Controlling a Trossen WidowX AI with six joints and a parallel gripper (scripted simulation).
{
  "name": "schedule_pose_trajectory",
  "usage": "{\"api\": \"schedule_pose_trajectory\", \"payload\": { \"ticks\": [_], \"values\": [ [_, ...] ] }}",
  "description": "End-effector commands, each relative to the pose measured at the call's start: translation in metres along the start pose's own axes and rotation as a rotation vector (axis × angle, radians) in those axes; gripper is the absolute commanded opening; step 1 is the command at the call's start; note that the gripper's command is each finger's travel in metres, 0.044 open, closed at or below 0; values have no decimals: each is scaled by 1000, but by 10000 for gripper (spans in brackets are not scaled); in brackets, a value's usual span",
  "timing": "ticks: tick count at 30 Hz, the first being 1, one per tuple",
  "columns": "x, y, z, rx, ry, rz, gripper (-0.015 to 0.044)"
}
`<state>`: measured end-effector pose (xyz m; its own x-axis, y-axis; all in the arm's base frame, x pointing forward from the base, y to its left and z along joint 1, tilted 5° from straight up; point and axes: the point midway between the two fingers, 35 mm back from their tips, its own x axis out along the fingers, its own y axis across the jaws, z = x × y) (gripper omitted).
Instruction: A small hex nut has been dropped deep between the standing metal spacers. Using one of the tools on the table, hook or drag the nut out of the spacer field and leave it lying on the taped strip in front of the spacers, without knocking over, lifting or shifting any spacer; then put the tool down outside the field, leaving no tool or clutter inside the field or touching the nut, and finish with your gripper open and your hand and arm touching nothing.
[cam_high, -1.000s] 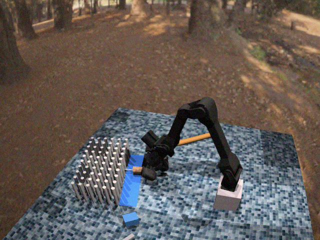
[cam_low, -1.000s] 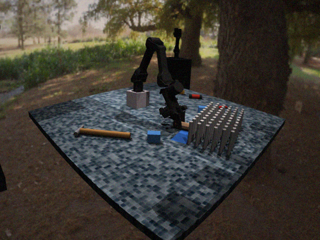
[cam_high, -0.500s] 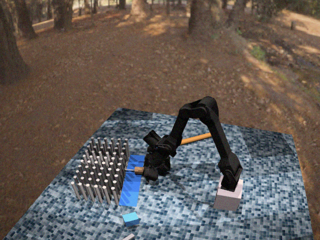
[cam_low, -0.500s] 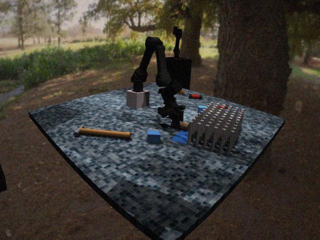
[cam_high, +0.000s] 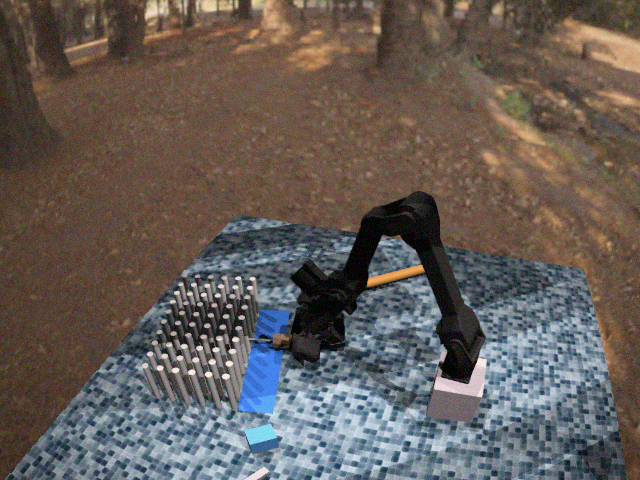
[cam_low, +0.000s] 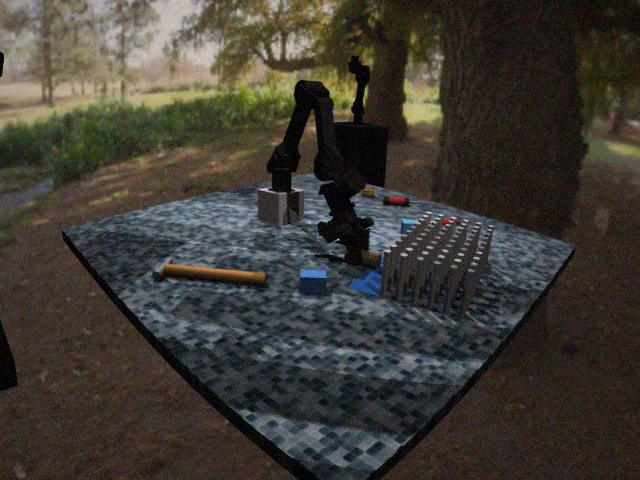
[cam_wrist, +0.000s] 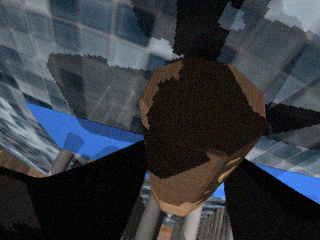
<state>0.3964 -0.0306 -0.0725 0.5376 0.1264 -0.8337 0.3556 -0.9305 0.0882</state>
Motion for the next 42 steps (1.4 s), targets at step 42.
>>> {"api": "schedule_pose_trajectory", "payload": {
  "ticks": [42],
  "values": [
    [-16,-2,26,-3,0,-7,0]
  ]
}}
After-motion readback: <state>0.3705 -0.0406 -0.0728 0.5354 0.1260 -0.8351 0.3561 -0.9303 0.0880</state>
